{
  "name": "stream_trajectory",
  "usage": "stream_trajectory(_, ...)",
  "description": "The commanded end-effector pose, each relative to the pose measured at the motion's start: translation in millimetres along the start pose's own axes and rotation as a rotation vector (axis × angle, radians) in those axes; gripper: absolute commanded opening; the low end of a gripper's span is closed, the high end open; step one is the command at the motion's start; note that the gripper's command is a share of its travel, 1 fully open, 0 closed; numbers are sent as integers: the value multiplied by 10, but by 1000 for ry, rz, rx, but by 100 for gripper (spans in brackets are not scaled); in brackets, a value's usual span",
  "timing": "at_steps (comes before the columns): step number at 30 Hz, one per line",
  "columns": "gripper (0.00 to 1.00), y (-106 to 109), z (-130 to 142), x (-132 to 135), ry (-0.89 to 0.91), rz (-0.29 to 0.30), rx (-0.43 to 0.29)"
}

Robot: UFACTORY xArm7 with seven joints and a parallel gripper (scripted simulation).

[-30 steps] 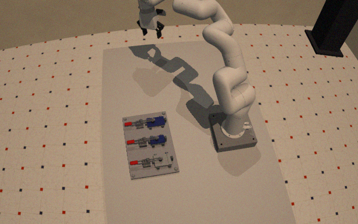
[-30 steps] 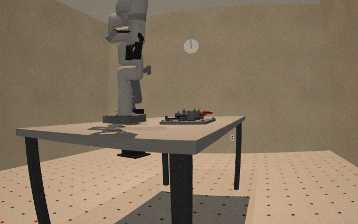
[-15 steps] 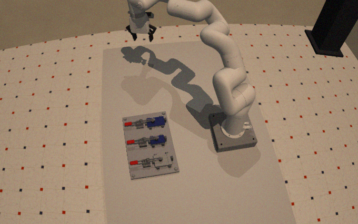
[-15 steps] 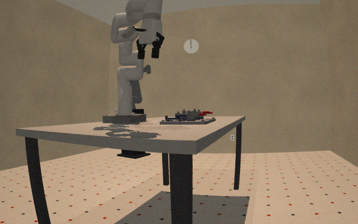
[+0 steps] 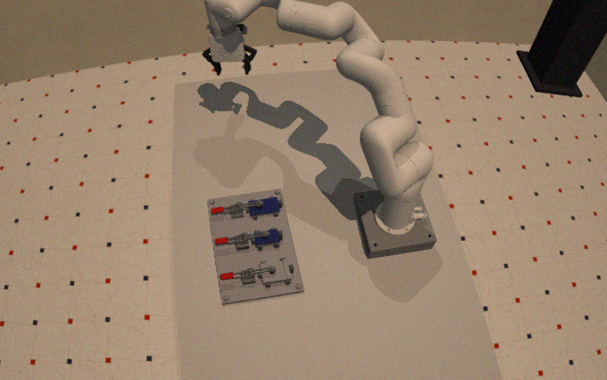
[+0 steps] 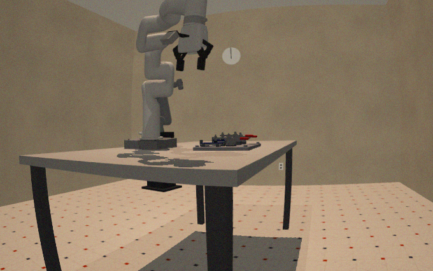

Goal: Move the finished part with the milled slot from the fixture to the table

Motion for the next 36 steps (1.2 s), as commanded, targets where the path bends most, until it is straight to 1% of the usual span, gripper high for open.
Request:
stream_trajectory(1, 100, 73, 385, -162, 153, -22, 12)
stream_trajectory(2, 100, 83, 470, -192, 186, -26, 14)
stream_trajectory(3, 100, 84, 484, -197, 192, -26, 15)
stream_trajectory(15, 100, 84, 484, -197, 192, -26, 15)
stream_trajectory(16, 100, 120, 804, -296, 318, -40, 24)
stream_trajectory(17, 100, 127, 875, -316, 345, -43, 27)
stream_trajectory(19, 100, 132, 923, -328, 364, -45, 28)
stream_trajectory(21, 100, 148, 1070, -365, 420, -51, 33)
stream_trajectory(24, 100, 152, 1110, -374, 435, -52, 34)
stream_trajectory(34, 100, 152, 1110, -374, 435, -52, 34)
stream_trajectory(35, 100, 181, 1397, -432, 544, -64, 43)
stream_trajectory(36, 100, 192, 1512, -451, 587, -68, 46)
Point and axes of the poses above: the point where the finger pads meet when closed, its own y axis back along the fingers, its own x axis across the jaws, z = x × y, the point moved 7 cm from there along y, back along the fingers, and after that the axes turned 10 degrees about -y, right-handed, at the moved point
